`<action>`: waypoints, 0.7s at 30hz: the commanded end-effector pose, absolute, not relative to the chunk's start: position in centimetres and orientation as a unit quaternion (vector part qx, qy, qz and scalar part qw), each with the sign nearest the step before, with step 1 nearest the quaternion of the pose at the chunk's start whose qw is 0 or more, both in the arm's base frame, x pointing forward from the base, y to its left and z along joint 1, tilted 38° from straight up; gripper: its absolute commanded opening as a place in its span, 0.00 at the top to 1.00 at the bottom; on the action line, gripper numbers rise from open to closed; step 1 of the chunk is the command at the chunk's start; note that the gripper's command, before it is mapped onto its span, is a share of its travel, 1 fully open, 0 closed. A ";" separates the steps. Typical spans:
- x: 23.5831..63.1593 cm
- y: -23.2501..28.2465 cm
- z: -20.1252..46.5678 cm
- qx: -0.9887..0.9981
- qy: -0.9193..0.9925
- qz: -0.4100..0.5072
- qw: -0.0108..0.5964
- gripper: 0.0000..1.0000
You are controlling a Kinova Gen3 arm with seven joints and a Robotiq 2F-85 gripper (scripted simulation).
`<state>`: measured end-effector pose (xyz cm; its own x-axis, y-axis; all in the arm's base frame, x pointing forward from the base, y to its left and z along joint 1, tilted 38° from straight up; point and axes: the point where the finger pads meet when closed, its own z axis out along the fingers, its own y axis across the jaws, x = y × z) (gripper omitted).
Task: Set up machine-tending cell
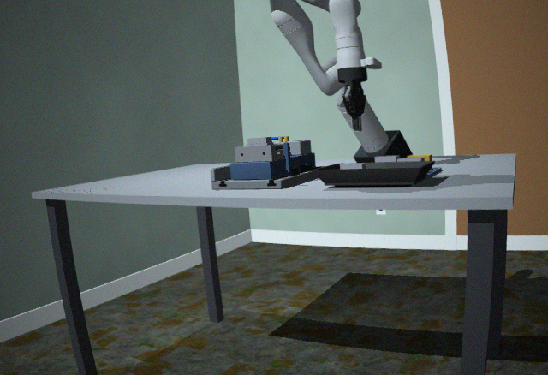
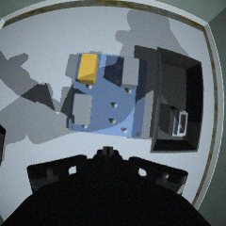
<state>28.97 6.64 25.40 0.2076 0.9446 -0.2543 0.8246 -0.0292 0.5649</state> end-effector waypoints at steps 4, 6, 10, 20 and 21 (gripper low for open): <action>29.0 6.7 25.4 0.711 0.622 0.096 0.314 1.00; 29.0 6.7 25.5 0.711 0.622 0.096 0.314 1.00; 28.8 6.8 25.7 0.711 0.622 0.096 0.314 1.00; 28.1 7.2 26.8 0.711 0.622 0.096 0.314 1.00; 27.9 7.3 27.0 0.711 0.622 0.096 0.314 1.00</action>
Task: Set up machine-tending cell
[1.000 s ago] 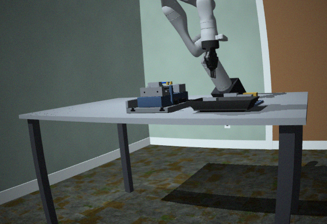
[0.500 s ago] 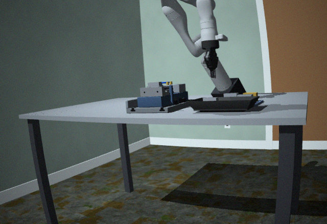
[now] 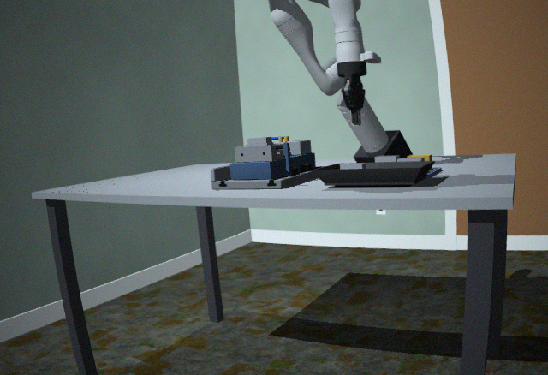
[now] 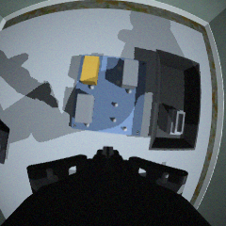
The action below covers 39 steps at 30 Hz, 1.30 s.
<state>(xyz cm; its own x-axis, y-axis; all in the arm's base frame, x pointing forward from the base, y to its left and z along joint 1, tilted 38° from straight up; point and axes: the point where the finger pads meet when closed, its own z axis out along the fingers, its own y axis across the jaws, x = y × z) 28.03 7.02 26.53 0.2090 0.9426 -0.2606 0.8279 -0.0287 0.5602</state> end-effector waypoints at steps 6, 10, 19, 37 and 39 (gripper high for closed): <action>27.1 7.9 28.3 0.711 0.622 0.096 0.314 1.00; 26.5 8.2 29.1 0.711 0.622 0.096 0.314 1.00; 25.7 8.7 30.3 0.711 0.622 0.096 0.314 1.00; 25.9 9.2 31.3 0.711 0.623 0.096 0.311 1.00; 26.8 9.4 31.9 0.711 0.624 0.095 0.309 1.00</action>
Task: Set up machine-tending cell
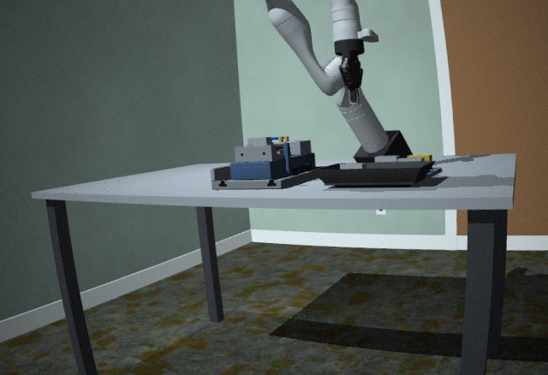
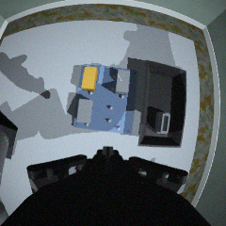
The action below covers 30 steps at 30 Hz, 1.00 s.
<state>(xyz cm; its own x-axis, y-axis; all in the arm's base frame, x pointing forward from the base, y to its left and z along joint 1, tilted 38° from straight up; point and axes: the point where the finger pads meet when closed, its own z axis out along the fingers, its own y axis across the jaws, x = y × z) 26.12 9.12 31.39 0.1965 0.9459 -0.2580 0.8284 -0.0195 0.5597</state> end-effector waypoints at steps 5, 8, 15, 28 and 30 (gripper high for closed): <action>30.8 9.8 34.6 0.712 0.626 0.096 0.303 1.00; 33.9 9.3 36.7 0.712 0.625 0.097 0.304 1.00; 37.8 7.8 39.6 0.711 0.623 0.097 0.312 1.00; 39.1 7.1 40.6 0.710 0.622 0.097 0.316 1.00; 39.1 7.1 40.5 0.710 0.622 0.097 0.315 1.00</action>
<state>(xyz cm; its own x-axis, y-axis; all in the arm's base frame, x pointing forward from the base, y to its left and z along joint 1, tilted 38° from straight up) 39.07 7.09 40.52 0.2082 0.9443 -0.2548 0.8222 -0.0278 0.5685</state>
